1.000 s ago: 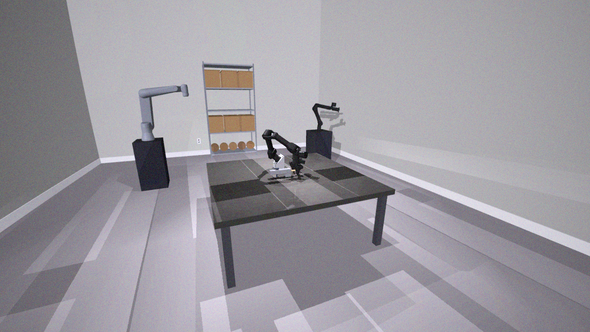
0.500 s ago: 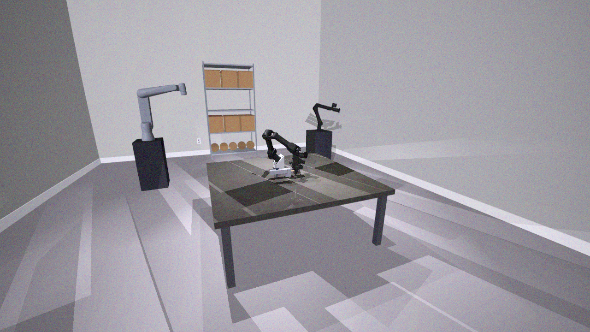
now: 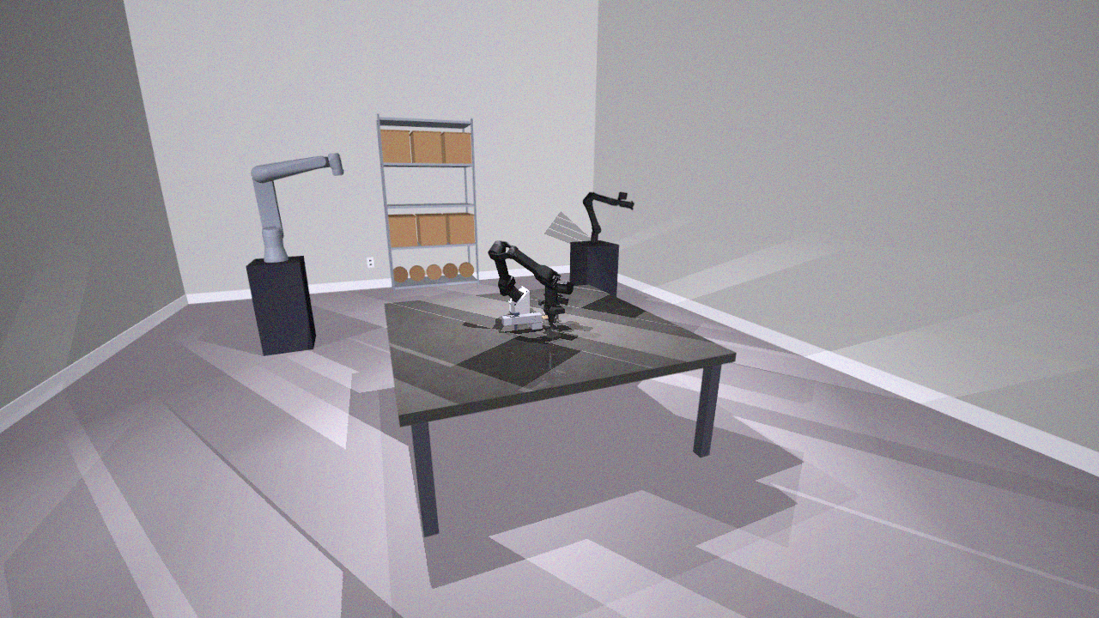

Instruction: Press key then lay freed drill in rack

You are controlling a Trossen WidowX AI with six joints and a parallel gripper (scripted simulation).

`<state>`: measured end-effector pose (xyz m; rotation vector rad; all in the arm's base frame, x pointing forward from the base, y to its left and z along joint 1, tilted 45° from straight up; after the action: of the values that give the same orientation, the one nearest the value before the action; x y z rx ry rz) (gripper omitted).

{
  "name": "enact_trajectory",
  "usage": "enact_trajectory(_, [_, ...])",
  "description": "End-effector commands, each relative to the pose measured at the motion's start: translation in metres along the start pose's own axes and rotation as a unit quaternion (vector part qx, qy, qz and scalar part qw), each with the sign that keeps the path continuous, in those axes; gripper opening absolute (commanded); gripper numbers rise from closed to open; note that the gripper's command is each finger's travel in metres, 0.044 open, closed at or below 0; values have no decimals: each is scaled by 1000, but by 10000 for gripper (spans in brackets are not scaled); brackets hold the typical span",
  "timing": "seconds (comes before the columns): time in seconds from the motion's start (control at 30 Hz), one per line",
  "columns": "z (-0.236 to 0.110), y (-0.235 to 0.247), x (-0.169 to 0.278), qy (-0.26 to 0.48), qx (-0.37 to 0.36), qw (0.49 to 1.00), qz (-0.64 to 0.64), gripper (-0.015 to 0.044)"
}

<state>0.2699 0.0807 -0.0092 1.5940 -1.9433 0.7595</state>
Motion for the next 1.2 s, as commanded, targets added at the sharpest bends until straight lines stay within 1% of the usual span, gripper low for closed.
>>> enact_trajectory(0.0, [-2, 1, 0, 0, 0, 1000, 1, 0])
enact_trajectory(0.47, [-1, 2, -11, 0, 0, 1000, 1, 0])
enact_trajectory(1.17, [-3, 4, -40, -1, 0, 1000, 1, 0])
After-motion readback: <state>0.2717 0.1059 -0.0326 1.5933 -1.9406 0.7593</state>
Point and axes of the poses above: the point midway between the two fingers, 35 mm back from their tips, its own z axis out along the fingers, its own y axis across the jaws, x = y × z, the point moved 10 cm from there along -z, back along the fingers, and after that the axes turned 7 degrees about z, right-handed, at the moved point
